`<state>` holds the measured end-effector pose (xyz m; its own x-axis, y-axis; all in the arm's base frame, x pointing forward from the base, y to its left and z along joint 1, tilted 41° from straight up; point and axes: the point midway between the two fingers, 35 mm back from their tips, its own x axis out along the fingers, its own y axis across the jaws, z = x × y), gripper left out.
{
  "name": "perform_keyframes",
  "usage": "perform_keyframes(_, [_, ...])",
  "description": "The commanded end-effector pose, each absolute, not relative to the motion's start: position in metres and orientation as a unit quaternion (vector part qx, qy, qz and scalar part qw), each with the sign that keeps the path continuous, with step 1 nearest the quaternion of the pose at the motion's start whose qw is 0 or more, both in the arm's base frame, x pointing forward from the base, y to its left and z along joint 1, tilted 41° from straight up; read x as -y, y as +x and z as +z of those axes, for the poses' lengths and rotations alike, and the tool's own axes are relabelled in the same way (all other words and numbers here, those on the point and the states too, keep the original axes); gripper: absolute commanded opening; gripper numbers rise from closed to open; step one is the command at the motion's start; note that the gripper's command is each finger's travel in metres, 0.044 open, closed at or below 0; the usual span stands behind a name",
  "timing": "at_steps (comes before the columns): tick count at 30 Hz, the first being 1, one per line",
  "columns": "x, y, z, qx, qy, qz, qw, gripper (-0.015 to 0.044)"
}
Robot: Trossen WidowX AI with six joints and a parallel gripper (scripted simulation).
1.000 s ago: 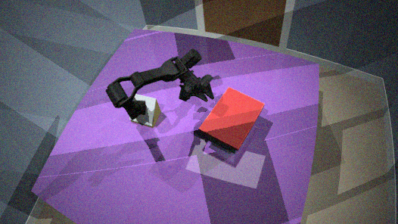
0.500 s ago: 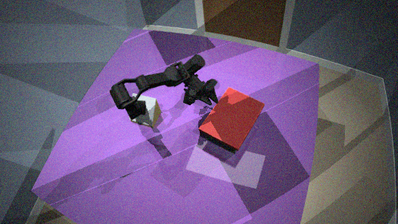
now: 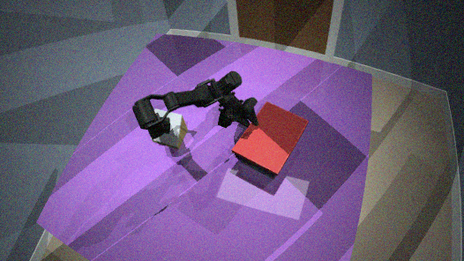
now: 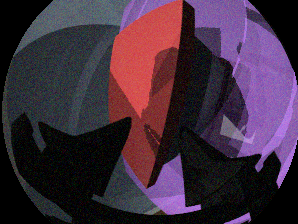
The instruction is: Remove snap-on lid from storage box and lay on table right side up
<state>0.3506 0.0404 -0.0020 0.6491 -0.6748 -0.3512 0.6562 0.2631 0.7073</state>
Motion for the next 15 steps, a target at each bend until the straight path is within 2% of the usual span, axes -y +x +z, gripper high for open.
perform_keyframes(1, [-0.0344,0.3513,-0.0046,0.008,0.435,-0.420,0.797,0.0235])
perform_keyframes(15, [-0.0344,0.3513,-0.0046,0.008,0.435,-0.420,0.797,0.0142])
